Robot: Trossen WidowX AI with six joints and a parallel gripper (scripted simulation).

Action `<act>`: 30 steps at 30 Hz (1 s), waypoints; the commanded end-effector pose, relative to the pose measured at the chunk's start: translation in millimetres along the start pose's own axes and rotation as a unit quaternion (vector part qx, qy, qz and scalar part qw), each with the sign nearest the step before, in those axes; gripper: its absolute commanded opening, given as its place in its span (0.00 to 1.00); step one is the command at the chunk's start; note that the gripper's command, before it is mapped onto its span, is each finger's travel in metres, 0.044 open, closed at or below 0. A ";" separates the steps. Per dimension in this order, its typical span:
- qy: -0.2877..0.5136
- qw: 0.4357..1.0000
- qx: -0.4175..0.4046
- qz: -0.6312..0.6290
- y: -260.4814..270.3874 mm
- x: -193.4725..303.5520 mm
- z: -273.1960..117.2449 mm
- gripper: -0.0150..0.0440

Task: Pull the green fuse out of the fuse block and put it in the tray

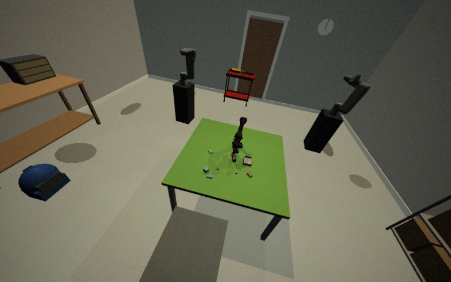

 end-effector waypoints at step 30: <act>-0.003 1.000 -0.001 -0.003 -0.9 -1.7 30.9 0.37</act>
Point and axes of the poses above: the point midway between the two fingers, 35 mm back from their tips, its own z axis out along the fingers, its own y axis across the jaws, x = y × z, the point moved 3 cm from there along -z, back along the fingers, and after that the axes turned 14 degrees about -z, right-handed, at the moved point
